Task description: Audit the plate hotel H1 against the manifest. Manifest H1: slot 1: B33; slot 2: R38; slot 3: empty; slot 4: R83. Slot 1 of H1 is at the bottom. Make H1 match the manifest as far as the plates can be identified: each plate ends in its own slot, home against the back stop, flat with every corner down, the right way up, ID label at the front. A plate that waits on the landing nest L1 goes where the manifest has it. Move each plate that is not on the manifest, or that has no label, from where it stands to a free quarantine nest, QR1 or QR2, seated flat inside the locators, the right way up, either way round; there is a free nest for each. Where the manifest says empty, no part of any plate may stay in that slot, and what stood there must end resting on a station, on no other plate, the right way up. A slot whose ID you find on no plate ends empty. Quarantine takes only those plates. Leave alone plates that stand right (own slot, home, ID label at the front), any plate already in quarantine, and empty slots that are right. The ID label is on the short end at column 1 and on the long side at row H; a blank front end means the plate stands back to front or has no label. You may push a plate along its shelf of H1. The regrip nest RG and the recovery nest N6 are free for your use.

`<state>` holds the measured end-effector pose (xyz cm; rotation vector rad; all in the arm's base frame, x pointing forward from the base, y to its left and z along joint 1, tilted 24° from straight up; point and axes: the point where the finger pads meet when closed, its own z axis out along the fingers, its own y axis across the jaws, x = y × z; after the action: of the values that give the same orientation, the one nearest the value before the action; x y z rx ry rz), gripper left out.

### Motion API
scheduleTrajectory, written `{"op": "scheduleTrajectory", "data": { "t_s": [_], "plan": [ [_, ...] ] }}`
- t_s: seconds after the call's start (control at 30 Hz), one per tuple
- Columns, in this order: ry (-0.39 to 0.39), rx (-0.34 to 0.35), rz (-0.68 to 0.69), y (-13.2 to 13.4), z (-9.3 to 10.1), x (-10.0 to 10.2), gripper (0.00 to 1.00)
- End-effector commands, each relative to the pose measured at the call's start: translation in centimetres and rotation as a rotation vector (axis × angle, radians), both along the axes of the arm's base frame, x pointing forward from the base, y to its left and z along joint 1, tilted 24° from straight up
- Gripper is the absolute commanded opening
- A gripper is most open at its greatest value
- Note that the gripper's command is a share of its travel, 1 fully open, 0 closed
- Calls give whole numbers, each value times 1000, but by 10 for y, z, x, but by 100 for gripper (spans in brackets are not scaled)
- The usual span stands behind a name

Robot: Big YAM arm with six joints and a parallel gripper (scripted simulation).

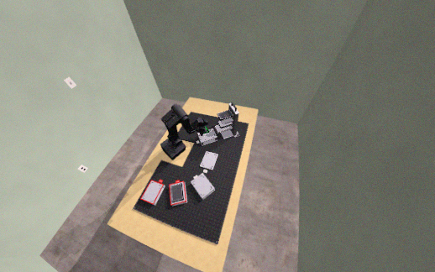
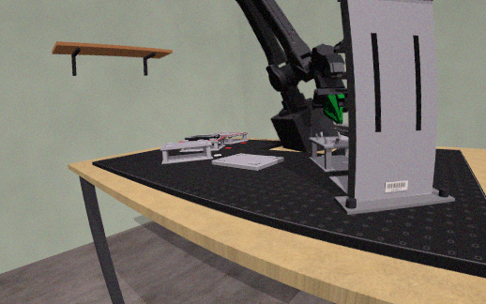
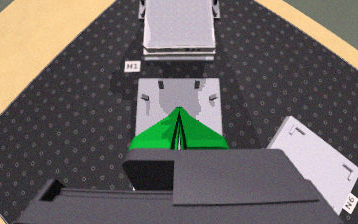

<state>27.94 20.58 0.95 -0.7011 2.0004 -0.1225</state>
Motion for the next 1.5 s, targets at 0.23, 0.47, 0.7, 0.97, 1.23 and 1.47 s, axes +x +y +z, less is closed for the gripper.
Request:
{"op": "scheduleTrajectory", "data": {
  "t_s": [0.23, 0.47, 0.7, 0.97, 1.23, 1.47],
  "plan": [
    [-13, 18, -10, 8, 3, 13, 0],
    [-4, -2, -6, 8, 1, 15, 0],
    [-5, -1, -6, 11, 2, 19, 0],
    [-5, -1, -6, 13, 3, 23, 0],
    [-5, -1, -6, 16, 4, 27, 0],
    [2, -9, -5, 14, 1, 26, 0]
  ]
}}
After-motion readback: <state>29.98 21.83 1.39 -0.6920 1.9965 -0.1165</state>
